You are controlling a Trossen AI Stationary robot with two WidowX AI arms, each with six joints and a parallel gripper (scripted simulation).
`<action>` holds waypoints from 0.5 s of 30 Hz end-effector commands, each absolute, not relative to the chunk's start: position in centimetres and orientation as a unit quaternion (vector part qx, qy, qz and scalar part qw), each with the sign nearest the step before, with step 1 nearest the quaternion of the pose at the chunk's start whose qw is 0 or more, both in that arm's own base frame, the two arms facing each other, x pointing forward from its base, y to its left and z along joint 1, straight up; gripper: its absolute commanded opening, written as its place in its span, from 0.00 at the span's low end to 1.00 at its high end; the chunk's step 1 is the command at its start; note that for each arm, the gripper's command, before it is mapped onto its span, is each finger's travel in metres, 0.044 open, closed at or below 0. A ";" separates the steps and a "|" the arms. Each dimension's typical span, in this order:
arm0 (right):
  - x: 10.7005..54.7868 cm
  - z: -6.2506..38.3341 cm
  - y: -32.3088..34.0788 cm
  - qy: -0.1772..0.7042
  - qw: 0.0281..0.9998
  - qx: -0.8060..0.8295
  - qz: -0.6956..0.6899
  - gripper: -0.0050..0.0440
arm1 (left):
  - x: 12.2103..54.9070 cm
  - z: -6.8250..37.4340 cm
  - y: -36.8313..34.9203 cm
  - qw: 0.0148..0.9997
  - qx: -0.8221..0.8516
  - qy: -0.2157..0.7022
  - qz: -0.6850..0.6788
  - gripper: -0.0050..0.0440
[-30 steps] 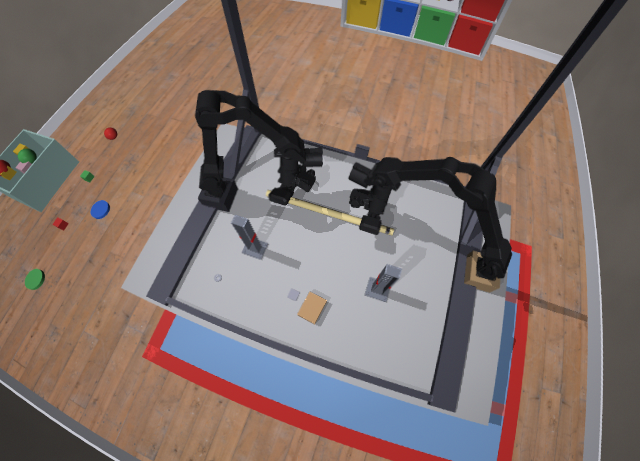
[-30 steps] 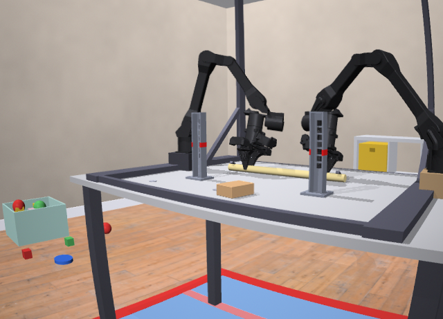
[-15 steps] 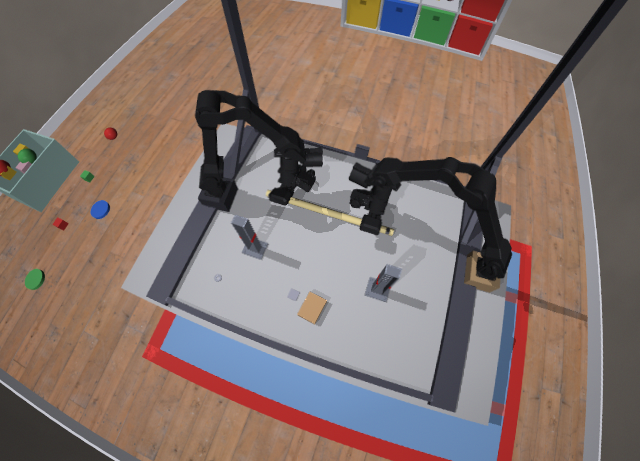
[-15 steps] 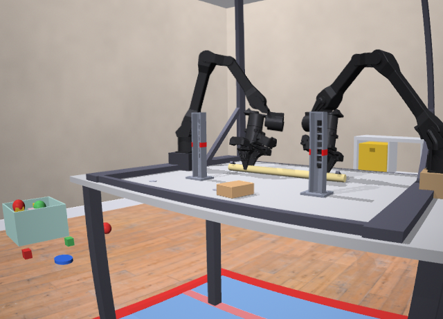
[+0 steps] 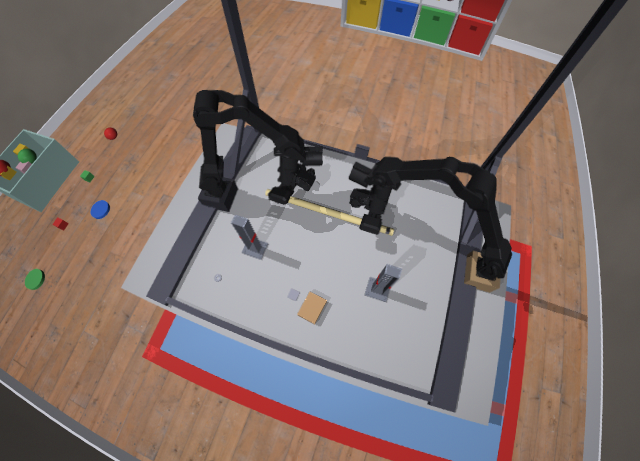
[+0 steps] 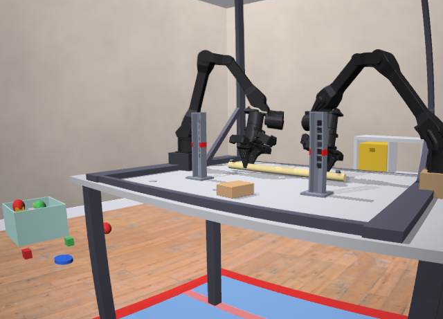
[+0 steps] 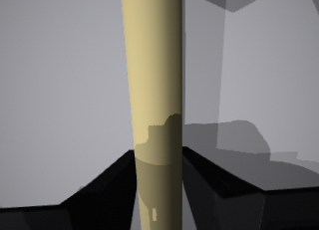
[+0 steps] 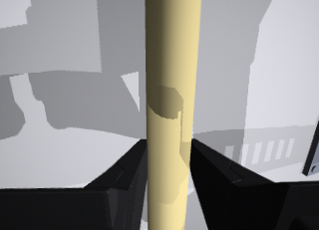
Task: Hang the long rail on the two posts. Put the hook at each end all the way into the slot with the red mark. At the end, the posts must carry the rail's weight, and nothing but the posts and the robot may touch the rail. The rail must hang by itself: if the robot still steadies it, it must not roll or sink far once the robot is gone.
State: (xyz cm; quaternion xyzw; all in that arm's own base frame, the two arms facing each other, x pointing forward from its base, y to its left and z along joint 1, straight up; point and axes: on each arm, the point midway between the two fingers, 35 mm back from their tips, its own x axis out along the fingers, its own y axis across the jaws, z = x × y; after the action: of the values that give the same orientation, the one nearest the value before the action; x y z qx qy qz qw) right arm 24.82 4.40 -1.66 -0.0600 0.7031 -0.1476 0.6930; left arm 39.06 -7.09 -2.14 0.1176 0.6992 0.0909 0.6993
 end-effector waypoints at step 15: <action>25.0 1.8 4.5 0.699 0.698 -0.057 -0.145 0.00 | 39.4 2.4 -7.4 0.710 0.113 0.689 0.089 0.00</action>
State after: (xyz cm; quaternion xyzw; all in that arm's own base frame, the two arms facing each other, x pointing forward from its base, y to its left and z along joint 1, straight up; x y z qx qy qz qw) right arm 24.82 4.39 0.45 -0.0604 0.7034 -0.1479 0.6927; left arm 39.07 -7.09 -0.01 0.1179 0.7004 0.0917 0.6980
